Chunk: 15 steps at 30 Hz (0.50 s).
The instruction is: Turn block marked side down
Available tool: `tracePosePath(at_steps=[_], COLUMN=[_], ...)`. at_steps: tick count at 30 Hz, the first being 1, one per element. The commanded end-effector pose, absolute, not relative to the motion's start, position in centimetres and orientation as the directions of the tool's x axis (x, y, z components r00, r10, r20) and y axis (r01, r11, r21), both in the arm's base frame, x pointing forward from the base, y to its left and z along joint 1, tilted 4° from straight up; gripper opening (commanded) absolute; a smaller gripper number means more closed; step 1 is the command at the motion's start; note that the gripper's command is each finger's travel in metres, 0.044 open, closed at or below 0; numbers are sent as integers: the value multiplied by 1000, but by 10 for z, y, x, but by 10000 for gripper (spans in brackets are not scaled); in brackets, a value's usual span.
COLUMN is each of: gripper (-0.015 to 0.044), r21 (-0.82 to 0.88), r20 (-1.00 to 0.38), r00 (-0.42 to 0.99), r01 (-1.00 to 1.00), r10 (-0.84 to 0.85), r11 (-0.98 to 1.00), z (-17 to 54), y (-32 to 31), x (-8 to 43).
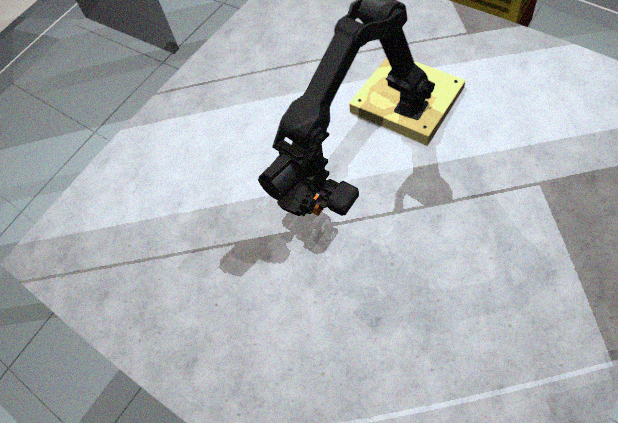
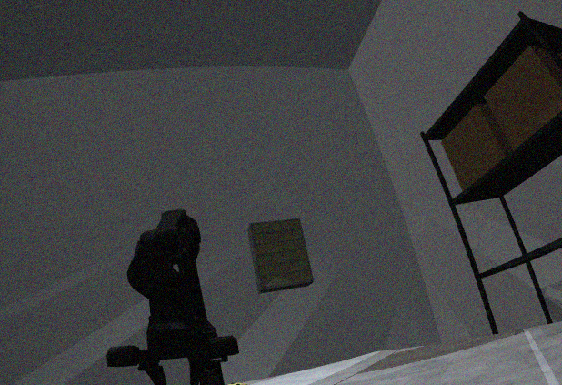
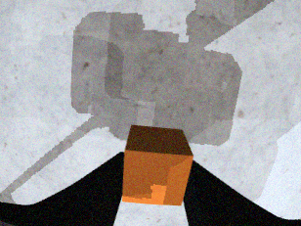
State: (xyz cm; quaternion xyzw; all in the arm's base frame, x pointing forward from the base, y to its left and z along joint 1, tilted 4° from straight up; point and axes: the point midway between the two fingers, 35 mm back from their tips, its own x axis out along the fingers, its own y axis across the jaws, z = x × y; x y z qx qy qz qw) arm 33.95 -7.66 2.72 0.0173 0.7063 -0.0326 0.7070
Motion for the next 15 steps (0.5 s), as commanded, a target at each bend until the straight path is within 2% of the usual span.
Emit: tracePosePath(at_steps=[1,15], gripper=[0,0], r21=[-18,-15], r20=[-999,-963], r00=[49,266], r01=[75,77], r10=[-22,-35], r11=[997,997], z=[26,20], y=[-77,-77], x=[339,338])
